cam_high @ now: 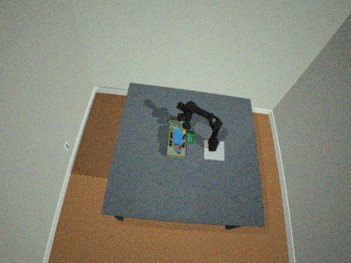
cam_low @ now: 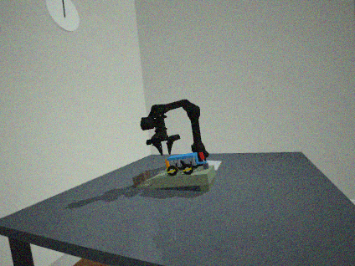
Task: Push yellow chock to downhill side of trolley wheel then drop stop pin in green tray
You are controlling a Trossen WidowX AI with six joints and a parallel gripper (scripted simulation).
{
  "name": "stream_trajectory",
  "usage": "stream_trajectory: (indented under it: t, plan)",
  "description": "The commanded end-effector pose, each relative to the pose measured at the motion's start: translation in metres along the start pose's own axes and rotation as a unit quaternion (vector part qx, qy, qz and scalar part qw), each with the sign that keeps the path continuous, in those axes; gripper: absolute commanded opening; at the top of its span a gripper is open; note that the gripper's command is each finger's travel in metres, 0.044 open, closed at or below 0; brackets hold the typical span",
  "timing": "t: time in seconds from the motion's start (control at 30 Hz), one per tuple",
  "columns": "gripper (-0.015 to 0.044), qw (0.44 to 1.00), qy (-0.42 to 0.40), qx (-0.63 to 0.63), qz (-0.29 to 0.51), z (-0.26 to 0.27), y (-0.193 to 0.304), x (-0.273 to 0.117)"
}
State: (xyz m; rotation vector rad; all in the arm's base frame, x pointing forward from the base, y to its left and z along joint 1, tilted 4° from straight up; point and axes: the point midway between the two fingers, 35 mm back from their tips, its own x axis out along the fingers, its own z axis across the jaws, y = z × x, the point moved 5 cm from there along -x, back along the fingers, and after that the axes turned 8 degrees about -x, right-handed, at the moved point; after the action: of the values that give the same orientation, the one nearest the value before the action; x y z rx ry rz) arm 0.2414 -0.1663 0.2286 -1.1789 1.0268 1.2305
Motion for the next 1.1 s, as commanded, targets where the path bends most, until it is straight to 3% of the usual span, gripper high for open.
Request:
stream_trajectory:
  t: [0.0,0.13,0.23,0.6,1.07]
  plan:
    - [0.0295,1.000,-0.001,0.000,0.001,0.000,0.000,0.002]
    - [0.0190,0.999,0.002,0.043,-0.004,0.008,-0.007,-0.001]
    - [0.0190,0.996,0.028,0.082,-0.022,0.018,-0.016,-0.012]
    - [0.0190,0.960,-0.012,0.278,-0.028,0.062,-0.038,-0.015]
    - [0.0190,0.858,-0.061,0.511,0.000,0.122,-0.055,-0.019]
